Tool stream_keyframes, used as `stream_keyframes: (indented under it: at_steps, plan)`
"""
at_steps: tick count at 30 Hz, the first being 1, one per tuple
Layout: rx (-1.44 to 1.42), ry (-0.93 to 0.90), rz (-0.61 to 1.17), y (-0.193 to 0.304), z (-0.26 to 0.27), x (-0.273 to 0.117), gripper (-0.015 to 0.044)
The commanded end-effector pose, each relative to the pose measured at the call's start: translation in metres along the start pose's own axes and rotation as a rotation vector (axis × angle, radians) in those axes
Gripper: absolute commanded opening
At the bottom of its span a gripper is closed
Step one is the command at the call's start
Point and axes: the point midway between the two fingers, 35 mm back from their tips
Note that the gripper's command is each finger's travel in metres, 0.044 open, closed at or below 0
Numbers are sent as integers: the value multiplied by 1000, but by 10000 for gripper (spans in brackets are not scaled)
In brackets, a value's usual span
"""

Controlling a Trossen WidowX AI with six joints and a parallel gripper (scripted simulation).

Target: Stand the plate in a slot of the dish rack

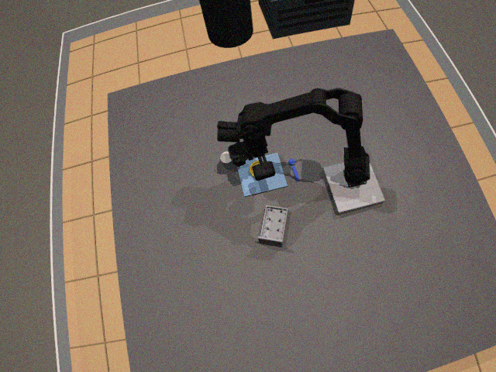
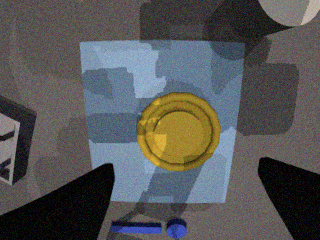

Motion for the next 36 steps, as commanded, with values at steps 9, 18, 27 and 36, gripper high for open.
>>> stream_keyframes:
  at_steps: [9,18,27,36]
  plan:
    - [9,5,4,-1,-2,15,400]
    - [8,5,3,-1,-1,30,400]
    - [7,6,3,-2,0,45,400]
    - [6,6,3,-2,1,59,400]
Point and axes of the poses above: the point midway between the two fingers, 35 mm back from their tips, its own x axis out along the fingers, its own z axis across the jaws, y = z × x, and after that the axes turned 12 degrees about -x, right-handed
